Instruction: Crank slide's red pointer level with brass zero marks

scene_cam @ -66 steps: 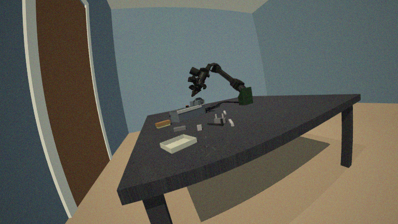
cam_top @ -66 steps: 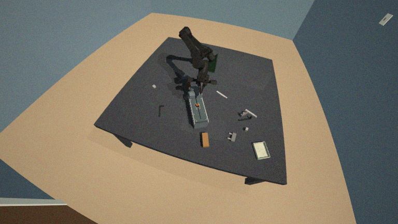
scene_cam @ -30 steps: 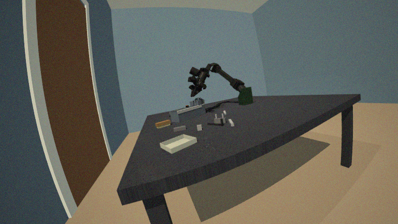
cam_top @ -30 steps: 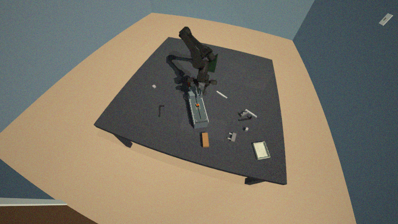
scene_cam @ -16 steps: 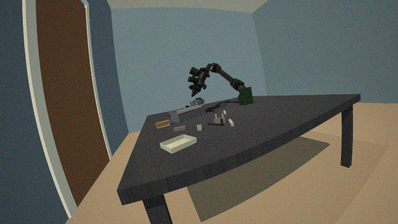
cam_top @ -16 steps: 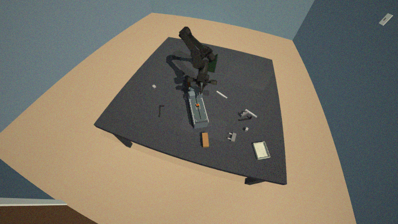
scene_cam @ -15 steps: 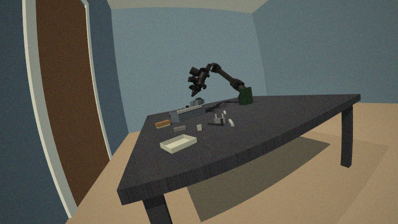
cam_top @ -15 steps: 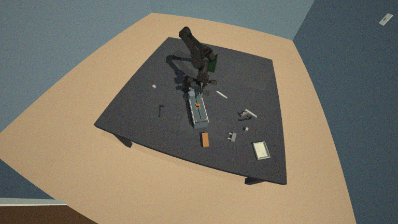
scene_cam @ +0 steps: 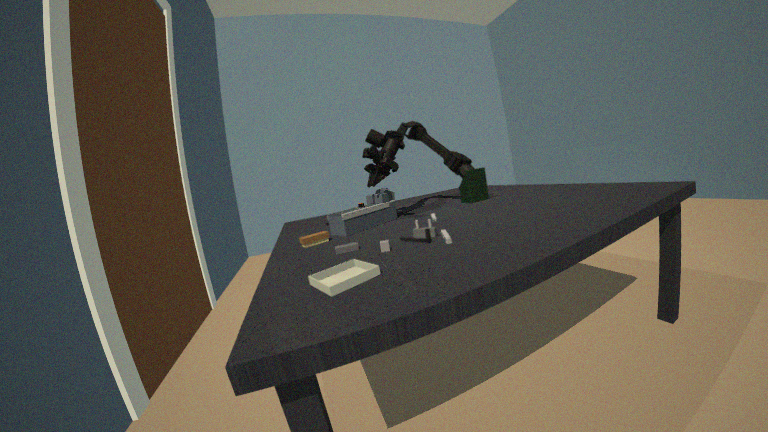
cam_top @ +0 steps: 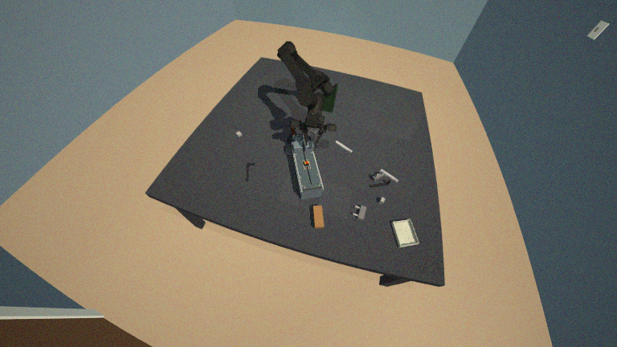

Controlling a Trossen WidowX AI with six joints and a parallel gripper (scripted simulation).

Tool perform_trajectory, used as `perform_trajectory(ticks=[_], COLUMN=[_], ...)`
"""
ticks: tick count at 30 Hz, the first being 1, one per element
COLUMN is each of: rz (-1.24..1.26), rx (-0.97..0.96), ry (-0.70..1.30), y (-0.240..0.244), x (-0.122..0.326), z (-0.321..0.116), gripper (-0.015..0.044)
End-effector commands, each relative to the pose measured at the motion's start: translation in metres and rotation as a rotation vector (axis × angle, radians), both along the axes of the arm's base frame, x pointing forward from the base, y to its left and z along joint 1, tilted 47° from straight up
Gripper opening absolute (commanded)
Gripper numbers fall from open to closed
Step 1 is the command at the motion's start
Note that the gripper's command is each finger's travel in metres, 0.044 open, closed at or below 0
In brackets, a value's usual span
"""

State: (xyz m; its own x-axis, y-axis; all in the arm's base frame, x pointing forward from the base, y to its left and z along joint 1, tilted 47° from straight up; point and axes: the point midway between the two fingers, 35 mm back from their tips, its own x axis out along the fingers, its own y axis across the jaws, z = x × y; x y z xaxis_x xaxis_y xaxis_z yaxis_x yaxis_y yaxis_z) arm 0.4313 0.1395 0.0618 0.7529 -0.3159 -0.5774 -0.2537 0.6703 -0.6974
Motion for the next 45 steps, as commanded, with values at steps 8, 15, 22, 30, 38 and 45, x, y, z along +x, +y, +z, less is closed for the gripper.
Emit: perform_trajectory(ticks=[8, 15, 22, 30, 38, 45], rz=[-0.001, 0.0, 0.0, 0.0, 0.0, 0.0], rx=[0.0, 0.002, 0.002, 0.002, 0.002, 0.002], ry=[0.0, 0.001, 0.001, 0.001, 0.001, 0.001], y=[0.008, 0.037, 0.037, 0.037, 0.037, 0.037], x=[-0.001, -0.009, -0.009, -0.009, -0.009, -0.009], z=[0.007, 0.036, 0.036, 0.036, 0.036, 0.036], gripper=[0.044, 0.044, 0.044, 0.044, 0.044, 0.044])
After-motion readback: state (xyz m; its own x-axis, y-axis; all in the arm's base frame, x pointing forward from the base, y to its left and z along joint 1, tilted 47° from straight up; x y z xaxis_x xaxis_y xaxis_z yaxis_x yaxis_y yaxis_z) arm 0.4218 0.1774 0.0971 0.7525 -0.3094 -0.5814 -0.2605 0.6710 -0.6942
